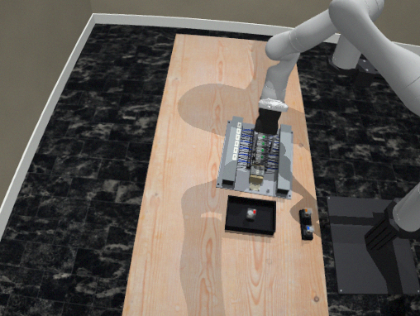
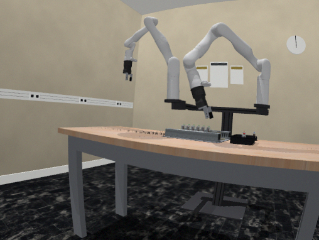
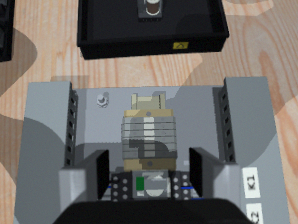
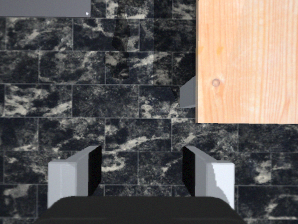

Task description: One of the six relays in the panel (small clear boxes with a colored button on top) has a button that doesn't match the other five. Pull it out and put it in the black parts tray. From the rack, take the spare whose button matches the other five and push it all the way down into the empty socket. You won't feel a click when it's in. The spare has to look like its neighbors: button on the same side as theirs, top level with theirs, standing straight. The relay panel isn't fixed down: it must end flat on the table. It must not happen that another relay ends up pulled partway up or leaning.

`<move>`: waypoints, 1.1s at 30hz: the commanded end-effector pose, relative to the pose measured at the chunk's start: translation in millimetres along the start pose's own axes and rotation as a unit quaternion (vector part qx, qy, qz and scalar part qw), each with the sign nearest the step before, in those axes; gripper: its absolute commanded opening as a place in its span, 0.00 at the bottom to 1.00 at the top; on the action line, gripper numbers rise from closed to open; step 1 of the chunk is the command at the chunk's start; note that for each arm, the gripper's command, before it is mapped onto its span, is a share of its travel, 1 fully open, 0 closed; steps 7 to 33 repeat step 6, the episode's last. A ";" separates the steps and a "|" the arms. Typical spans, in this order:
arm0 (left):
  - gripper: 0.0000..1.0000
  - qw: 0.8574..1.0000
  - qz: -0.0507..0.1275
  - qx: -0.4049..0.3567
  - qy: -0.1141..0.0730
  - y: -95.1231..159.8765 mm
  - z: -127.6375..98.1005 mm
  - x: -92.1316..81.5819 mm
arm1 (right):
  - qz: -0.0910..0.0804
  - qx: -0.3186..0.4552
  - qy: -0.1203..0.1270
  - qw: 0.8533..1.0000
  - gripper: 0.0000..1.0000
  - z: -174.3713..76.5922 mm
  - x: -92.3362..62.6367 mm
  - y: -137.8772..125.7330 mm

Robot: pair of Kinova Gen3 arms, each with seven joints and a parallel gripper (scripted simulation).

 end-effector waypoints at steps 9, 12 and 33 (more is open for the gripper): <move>1.00 1.000 0.001 0.000 -0.001 0.7 0.0 -1.4 | 0.000 0.000 -0.001 1.000 1.00 0.2 -0.6 -0.1; 1.00 1.000 0.001 0.000 -0.001 0.7 0.0 -1.4 | 0.000 0.000 -0.001 1.000 1.00 0.2 -0.6 -0.1; 1.00 1.000 0.001 0.000 -0.001 0.7 0.0 -1.4 | 0.000 0.000 -0.001 1.000 1.00 0.2 -0.6 -0.1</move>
Point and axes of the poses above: on each arm, the point where the finger pads meet when closed, its own x axis out along the fingers, its own y axis across the jaws, z = x × y, the point moved 10 cm from there along -x, back along the fingers, and after that the axes turned 4 degrees about x, right-handed, at the moved point
